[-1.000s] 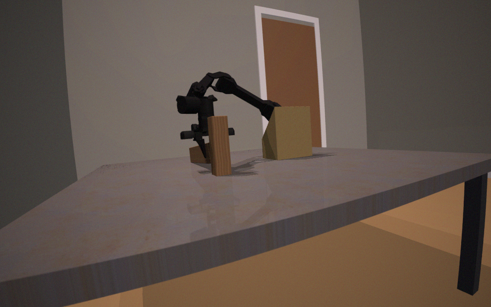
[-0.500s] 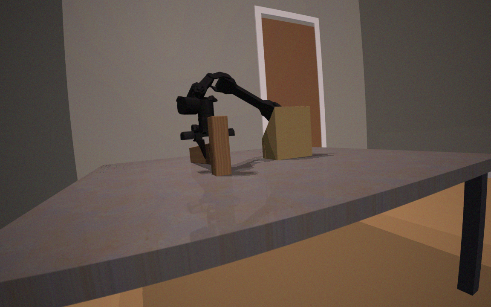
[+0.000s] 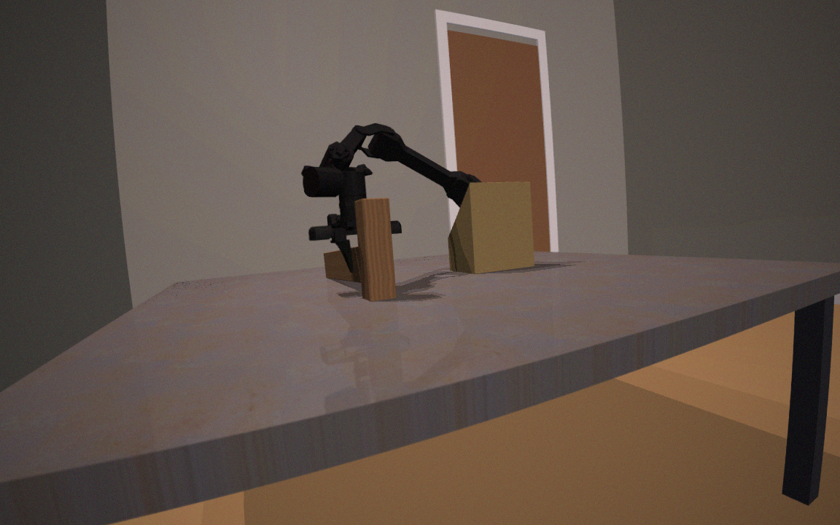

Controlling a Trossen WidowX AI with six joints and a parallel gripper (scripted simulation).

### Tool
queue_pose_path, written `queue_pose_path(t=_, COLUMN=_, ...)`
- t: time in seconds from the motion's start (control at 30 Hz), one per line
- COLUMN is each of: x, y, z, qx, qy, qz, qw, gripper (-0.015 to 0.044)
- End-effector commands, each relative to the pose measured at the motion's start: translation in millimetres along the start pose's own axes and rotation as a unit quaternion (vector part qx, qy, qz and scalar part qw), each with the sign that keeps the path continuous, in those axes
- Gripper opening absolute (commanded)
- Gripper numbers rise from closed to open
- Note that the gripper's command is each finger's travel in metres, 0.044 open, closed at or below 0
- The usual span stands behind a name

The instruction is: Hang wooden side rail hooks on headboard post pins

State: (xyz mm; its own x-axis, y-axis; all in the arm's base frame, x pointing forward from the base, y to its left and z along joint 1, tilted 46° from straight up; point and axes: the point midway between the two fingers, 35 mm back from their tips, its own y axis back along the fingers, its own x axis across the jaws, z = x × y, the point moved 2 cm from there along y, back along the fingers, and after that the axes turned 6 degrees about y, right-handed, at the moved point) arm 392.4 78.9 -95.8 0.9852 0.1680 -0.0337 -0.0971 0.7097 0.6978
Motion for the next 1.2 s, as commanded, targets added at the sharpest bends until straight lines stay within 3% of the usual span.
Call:
queue_pose_path(t=0.0, x=0.3, y=1.7, z=-2.9, qx=0.004, qy=0.005, qz=0.003, qw=1.0, gripper=0.0)
queue_pose_path(t=0.97, x=0.3, y=-3.0, z=-2.9, qx=0.004, qy=0.005, qz=0.003, qw=1.0, gripper=0.0)
queue_pose_path(t=1.17, x=-0.3, y=-3.3, z=-0.7, qx=0.0, qy=0.0, qz=0.001, qw=1.0, gripper=0.0157)
